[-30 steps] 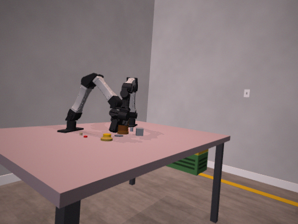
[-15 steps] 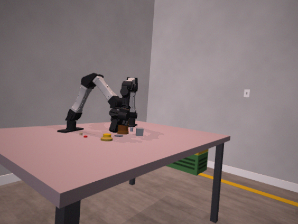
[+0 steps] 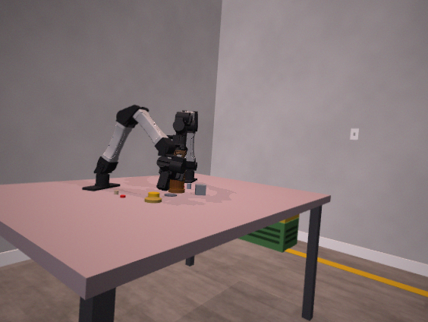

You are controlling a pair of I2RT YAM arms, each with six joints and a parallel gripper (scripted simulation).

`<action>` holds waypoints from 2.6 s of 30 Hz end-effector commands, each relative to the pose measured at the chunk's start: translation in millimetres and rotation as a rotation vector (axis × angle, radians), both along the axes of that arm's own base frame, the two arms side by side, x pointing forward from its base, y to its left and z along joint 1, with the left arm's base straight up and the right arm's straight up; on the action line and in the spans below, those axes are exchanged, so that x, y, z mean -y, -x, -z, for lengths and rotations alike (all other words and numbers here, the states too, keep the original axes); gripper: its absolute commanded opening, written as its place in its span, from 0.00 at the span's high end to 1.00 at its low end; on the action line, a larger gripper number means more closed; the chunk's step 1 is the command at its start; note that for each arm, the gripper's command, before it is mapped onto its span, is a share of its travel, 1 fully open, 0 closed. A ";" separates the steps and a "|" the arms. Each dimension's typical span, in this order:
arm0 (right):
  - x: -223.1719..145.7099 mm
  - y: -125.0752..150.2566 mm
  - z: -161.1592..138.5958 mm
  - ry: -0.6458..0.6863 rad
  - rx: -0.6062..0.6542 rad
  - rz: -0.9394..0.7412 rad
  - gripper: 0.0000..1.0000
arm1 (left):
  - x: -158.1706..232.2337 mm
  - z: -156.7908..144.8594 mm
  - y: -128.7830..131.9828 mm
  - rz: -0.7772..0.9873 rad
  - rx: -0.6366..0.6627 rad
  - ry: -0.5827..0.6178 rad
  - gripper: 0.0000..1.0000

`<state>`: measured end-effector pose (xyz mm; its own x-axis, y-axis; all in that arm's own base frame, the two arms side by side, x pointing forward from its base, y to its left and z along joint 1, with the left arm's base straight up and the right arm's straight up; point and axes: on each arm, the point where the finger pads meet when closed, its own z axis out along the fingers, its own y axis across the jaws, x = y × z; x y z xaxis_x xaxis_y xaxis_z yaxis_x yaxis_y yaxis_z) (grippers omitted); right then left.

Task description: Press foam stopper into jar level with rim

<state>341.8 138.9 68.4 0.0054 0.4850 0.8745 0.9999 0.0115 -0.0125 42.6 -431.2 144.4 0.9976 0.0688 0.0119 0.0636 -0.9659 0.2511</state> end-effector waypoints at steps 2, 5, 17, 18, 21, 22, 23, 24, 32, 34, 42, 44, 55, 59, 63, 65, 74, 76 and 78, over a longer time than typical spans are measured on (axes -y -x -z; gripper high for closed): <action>0.4 -14.3 -10.2 -0.018 0.080 -0.006 0.36 | -1.4 -13.6 0.0 0.006 0.003 0.000 1.00; 0.4 -14.3 -10.2 -0.018 0.080 -0.006 0.36 | -3.6 -23.2 1.6 0.009 0.001 0.022 1.00; 0.5 -14.3 -10.1 -0.018 0.080 -0.006 0.36 | -7.3 -25.6 5.4 0.017 -0.004 0.022 1.00; 0.5 -14.3 -10.1 -0.018 0.080 -0.005 0.36 | -7.0 -25.2 5.6 0.017 -0.003 0.021 1.00; 0.5 -14.3 -10.0 -0.018 0.079 -0.005 0.36 | -6.3 -23.3 6.9 0.020 -0.004 0.016 1.00; 0.5 -14.3 -9.9 -0.018 0.079 -0.005 0.36 | -5.5 -18.0 7.2 0.021 -0.004 0.003 1.00; 0.5 -14.3 -9.9 -0.018 0.079 -0.005 0.36 | -4.8 -20.2 7.6 0.022 -0.004 0.011 1.00; 0.5 -14.3 -9.9 -0.018 0.079 -0.005 0.36 | -4.9 -22.2 8.1 0.023 -0.004 0.016 1.00; 0.6 -14.3 -9.6 -0.018 0.078 -0.005 0.36 | -3.8 -26.5 2.6 0.011 0.000 0.031 1.00; 0.6 -14.3 -9.6 -0.018 0.078 -0.005 0.36 | -2.3 -18.8 2.3 0.011 -0.003 -0.009 1.00; 0.6 -14.3 -9.6 -0.018 0.078 -0.005 0.36 | -2.1 -38.0 2.3 0.011 -0.002 -0.001 1.00; 0.6 -14.3 -9.6 -0.018 0.078 -0.005 0.36 | -2.3 -40.7 1.5 0.007 -0.003 -0.003 1.00; 0.6 -14.3 -9.6 -0.018 0.078 -0.005 0.36 | -1.9 -49.9 2.2 0.011 -0.003 -0.013 1.00; 0.6 -14.3 -9.6 -0.018 0.078 -0.005 0.36 | -4.0 -53.6 2.4 0.011 -0.002 -0.007 1.00; 0.1 -7.3 -3.6 -0.019 0.051 -0.005 0.02 | -11.0 -57.4 3.7 0.012 -0.002 -0.005 1.00; -0.3 1.5 3.2 -0.019 0.013 -0.005 0.02 | -13.4 -55.3 4.2 0.013 -0.003 -0.014 1.00; 0.3 5.6 7.7 -0.003 -0.044 0.003 0.02 | -1.8 -54.7 4.9 0.017 -0.001 0.011 1.00; 0.2 6.5 8.5 -0.003 -0.047 0.003 0.02 | -0.5 -56.1 5.0 0.017 -0.001 0.017 1.00; 6.4 -5.5 -4.2 -0.001 0.016 0.003 0.02 | -3.6 -56.1 2.6 0.009 -0.002 0.009 1.00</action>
